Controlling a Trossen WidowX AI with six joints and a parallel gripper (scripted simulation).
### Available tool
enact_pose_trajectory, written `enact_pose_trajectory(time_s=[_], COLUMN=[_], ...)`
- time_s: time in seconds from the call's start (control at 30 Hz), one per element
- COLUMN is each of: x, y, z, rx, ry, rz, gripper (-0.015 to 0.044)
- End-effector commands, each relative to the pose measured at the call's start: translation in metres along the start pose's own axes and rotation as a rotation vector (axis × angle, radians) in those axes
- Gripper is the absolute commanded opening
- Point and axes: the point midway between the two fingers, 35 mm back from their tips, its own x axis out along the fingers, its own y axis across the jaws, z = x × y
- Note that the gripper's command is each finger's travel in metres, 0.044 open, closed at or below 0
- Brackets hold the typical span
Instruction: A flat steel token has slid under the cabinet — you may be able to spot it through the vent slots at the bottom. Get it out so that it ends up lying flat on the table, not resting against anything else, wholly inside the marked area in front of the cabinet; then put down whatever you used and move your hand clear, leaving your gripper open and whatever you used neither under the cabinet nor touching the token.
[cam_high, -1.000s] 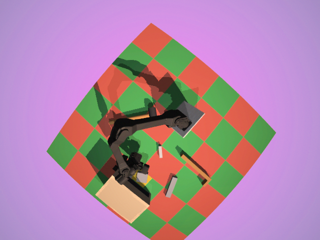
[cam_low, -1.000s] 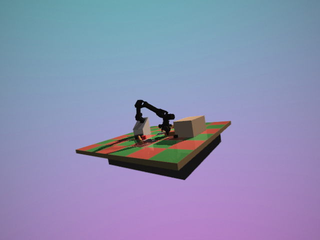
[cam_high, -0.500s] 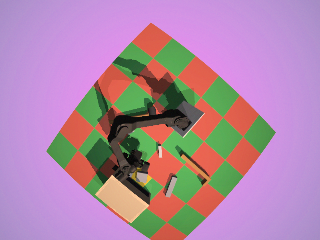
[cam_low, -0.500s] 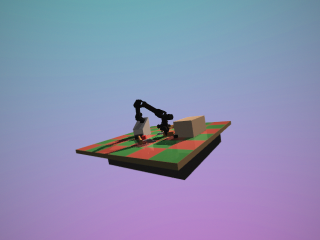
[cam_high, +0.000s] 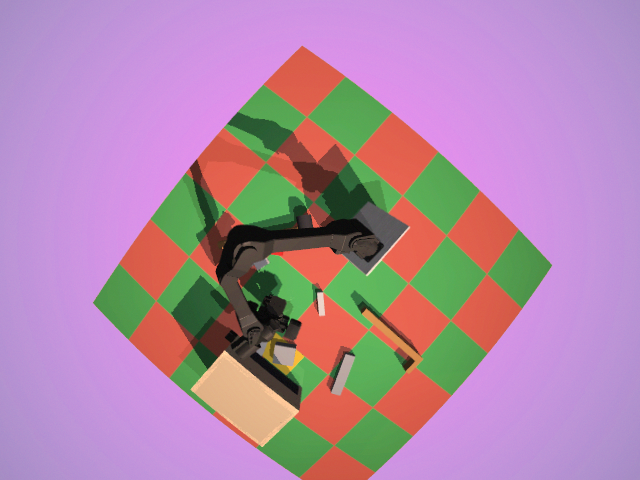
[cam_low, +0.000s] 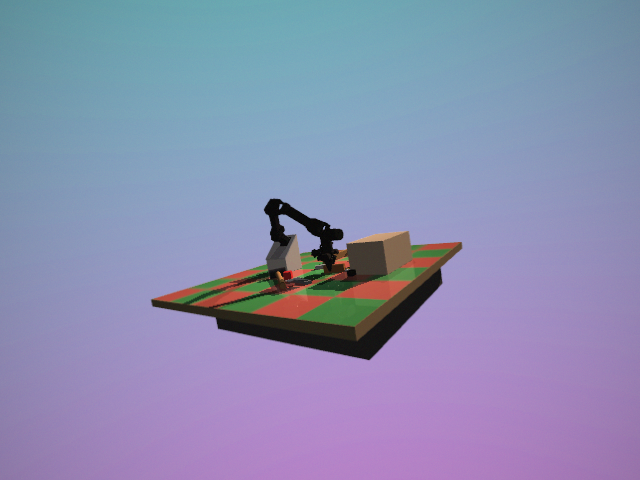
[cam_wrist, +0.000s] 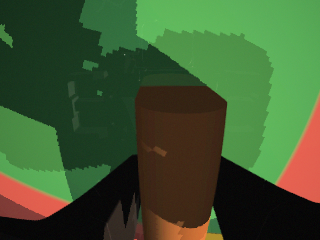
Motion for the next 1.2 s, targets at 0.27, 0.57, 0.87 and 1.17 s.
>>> enact_pose_trajectory(time_s=[0.27, 0.57, 0.87, 1.17], x=[0.001, 0.001, 0.001, 0.001], y=[0.0, 0.001, 0.002, 0.003], z=[0.016, 0.025, 0.035, 0.045], rx=[-0.007, -0.007, -0.008, -0.008], ry=[-0.004, -0.004, -0.005, -0.005], rz=[-0.005, -0.005, -0.005, -0.005], gripper=[0.0, 0.0, 0.0, 0.0])
